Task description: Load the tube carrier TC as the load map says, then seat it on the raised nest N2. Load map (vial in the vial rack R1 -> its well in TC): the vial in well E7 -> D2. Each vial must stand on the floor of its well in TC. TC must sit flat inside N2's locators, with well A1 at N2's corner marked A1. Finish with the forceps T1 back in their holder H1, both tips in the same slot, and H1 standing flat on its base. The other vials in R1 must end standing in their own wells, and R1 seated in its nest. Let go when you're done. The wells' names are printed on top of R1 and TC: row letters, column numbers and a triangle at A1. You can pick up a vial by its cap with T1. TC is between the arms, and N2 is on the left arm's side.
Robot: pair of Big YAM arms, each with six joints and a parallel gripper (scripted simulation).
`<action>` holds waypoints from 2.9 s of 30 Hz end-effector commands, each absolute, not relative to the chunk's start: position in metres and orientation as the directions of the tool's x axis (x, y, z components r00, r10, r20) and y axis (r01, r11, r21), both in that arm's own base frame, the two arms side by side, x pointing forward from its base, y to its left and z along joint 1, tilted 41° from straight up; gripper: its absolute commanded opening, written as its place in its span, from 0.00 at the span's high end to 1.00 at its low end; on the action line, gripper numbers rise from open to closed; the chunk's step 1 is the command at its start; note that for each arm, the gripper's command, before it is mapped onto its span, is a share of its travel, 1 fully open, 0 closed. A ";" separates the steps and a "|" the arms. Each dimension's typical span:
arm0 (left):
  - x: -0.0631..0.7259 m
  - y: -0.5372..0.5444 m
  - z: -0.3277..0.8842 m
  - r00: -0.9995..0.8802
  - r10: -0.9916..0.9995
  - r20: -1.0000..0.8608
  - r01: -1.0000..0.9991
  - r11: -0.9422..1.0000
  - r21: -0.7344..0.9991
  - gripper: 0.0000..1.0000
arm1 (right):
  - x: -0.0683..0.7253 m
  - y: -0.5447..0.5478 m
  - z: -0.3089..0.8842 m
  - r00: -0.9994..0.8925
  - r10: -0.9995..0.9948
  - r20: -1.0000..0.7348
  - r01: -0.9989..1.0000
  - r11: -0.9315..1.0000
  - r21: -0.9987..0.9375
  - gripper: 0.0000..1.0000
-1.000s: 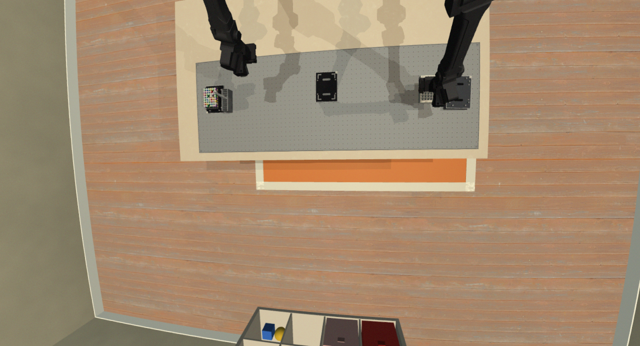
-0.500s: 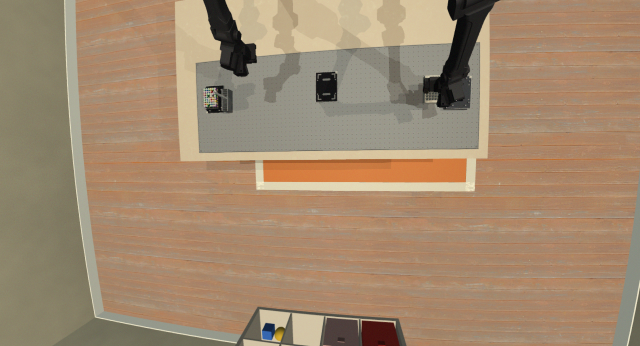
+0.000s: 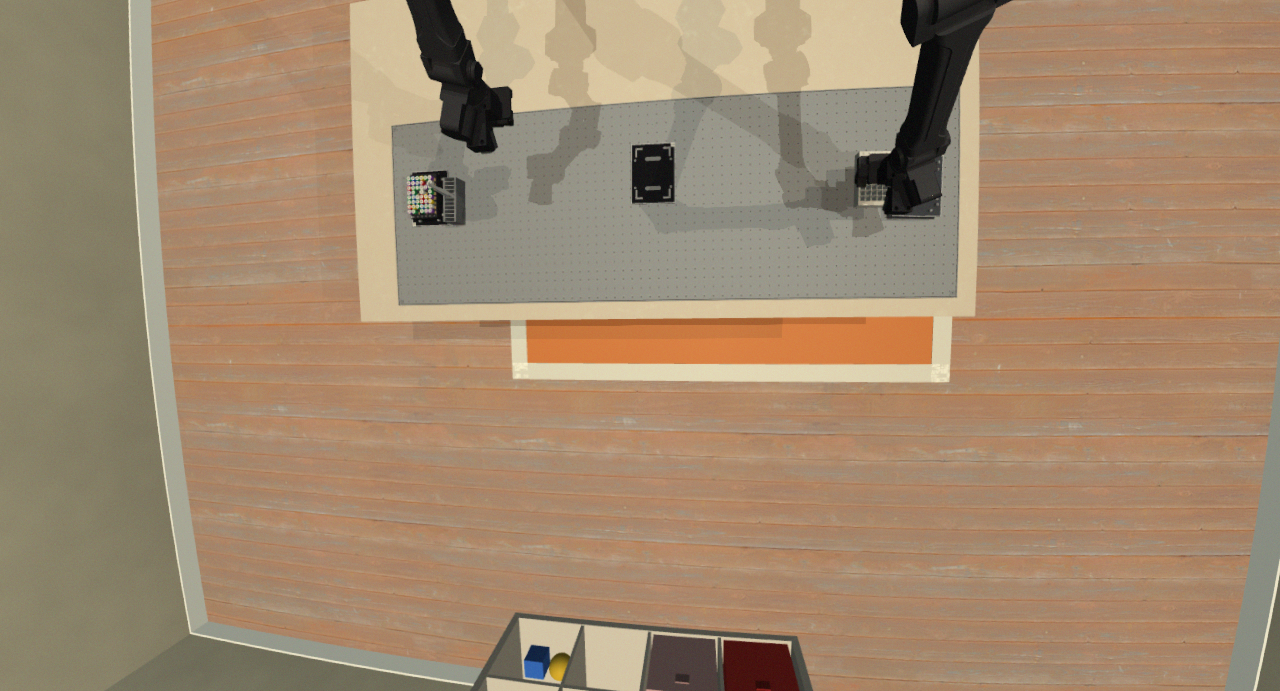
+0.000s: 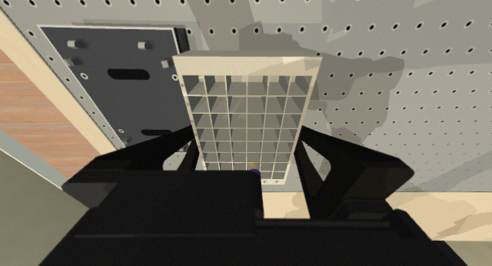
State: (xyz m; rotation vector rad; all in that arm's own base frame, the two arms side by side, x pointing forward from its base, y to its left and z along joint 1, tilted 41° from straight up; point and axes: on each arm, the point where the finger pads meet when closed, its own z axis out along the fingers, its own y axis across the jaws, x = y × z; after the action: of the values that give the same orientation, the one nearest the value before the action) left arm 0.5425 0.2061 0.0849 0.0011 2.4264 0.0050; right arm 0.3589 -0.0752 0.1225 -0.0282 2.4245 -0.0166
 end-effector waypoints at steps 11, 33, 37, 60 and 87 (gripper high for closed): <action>0.545 0.236 0.087 -0.755 0.010 -0.655 -0.001 1.000 0.016 1.00 | 0.363 -0.077 0.131 -0.743 -0.019 -0.669 -0.007 1.000 -0.020 0.76; 0.544 0.270 0.088 -0.754 0.010 -0.656 -0.002 1.000 0.017 1.00 | 0.363 -0.077 0.131 -0.743 -0.019 -0.669 -0.007 1.000 -0.020 0.76; 0.544 0.277 0.088 -0.754 0.010 -0.656 -0.002 1.000 0.017 1.00 | 0.363 -0.077 0.131 -0.743 -0.019 -0.669 -0.007 1.000 -0.020 0.76; 0.544 0.309 0.088 -0.754 0.009 -0.657 -0.003 1.000 0.018 1.00 | 0.363 -0.077 0.131 -0.743 -0.019 -0.669 -0.007 1.000 -0.020 0.76; 0.542 0.352 0.088 -0.753 0.009 -0.658 -0.004 1.000 0.019 1.00 | 0.363 -0.077 0.131 -0.743 -0.019 -0.669 -0.007 1.000 -0.020 0.76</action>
State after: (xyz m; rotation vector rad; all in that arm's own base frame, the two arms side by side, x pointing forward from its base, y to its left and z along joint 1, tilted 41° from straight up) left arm 0.5416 0.3340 0.0851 0.0010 2.4260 0.0064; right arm 0.3589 -0.0752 0.1225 -0.0282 2.4245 -0.0166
